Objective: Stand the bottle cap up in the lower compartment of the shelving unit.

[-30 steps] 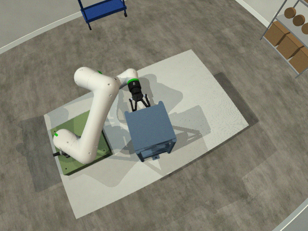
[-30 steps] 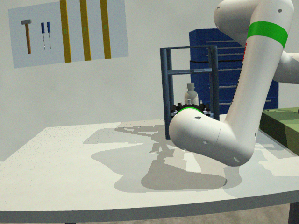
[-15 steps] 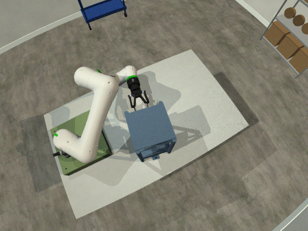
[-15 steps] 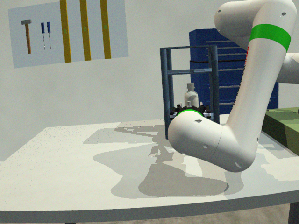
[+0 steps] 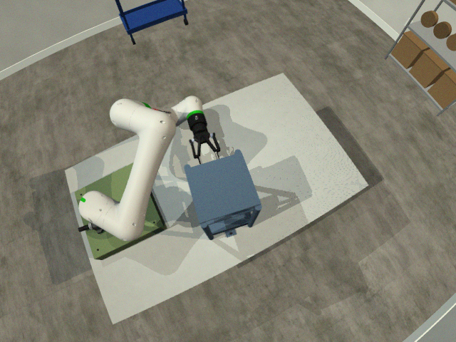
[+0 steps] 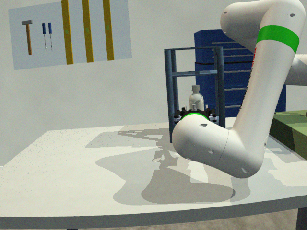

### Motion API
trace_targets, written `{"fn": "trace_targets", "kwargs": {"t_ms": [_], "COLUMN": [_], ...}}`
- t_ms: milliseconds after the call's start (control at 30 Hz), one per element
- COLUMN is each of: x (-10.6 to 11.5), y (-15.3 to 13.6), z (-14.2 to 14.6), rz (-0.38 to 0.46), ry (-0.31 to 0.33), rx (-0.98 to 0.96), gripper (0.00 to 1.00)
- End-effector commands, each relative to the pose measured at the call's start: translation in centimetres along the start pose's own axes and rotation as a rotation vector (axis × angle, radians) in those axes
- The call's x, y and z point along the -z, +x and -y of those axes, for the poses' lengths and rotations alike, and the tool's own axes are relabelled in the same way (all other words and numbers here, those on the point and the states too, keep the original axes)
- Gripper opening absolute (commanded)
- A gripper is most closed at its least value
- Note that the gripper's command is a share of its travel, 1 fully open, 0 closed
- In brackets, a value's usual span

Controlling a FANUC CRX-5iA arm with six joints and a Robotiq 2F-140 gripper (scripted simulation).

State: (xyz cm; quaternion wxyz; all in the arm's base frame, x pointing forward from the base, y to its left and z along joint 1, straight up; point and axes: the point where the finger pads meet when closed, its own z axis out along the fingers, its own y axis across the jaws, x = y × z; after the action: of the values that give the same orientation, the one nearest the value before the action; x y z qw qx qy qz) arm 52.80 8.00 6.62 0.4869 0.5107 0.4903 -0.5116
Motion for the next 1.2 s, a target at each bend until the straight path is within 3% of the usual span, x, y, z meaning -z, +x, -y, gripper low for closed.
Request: {"fn": "trace_targets", "kwargs": {"t_ms": [0,500,1167], "x": [0.0,0.0,0.0], "y": [0.0,-1.2,-6.1], "z": [0.0,0.0,0.0], "rz": [0.0,0.0,0.0], "ry": [0.0,0.0,0.0], "rx": [0.0,0.0,0.0], "gripper": [0.48,0.48,0.48]}}
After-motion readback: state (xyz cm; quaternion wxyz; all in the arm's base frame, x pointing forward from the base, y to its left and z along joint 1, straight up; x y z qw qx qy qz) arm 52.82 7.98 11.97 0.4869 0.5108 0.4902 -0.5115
